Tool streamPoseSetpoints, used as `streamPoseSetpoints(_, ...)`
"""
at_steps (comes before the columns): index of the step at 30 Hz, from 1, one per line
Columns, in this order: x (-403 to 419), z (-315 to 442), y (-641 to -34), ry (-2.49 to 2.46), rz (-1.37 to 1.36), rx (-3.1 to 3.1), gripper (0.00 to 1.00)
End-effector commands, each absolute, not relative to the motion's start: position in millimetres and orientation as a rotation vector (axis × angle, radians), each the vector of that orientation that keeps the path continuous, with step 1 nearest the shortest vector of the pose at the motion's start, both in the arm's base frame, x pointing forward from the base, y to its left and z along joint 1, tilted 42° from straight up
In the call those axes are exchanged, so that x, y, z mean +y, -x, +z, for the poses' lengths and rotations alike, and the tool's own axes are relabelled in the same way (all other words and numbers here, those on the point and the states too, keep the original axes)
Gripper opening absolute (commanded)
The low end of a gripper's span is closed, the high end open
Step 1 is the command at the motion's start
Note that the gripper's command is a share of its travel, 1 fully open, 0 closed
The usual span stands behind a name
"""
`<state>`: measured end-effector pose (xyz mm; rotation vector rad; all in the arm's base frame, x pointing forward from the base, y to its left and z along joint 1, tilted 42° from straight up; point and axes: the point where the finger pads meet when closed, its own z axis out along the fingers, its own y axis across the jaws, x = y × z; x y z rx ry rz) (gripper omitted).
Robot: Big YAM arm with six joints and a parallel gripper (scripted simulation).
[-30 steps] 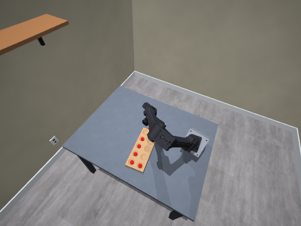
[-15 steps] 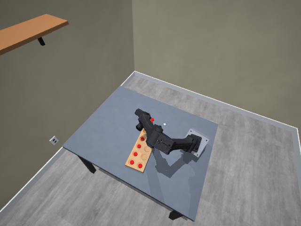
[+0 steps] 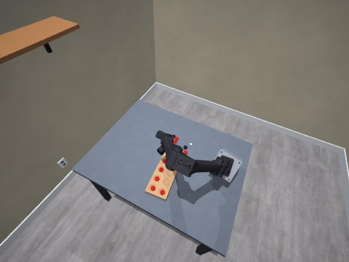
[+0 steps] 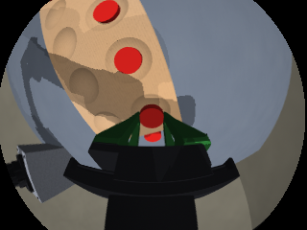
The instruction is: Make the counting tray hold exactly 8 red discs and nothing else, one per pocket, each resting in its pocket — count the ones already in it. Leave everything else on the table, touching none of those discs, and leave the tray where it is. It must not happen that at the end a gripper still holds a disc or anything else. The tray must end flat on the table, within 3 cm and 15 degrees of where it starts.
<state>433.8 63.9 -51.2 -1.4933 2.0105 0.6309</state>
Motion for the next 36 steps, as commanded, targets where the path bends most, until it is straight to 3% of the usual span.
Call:
streamPoseSetpoints(1,72.6,-59.1,-436.6,1.494,0.637,2.013,0.0)
streamPoseSetpoints(27,77.2,-65.2,-434.0,1.495,0.642,2.015,0.0)
streamPoseSetpoints(28,71.9,-64.1,-433.3,1.496,0.64,2.015,0.37)
streamPoseSetpoints(36,71.9,-64.1,-433.2,1.496,0.641,2.015,0.37)
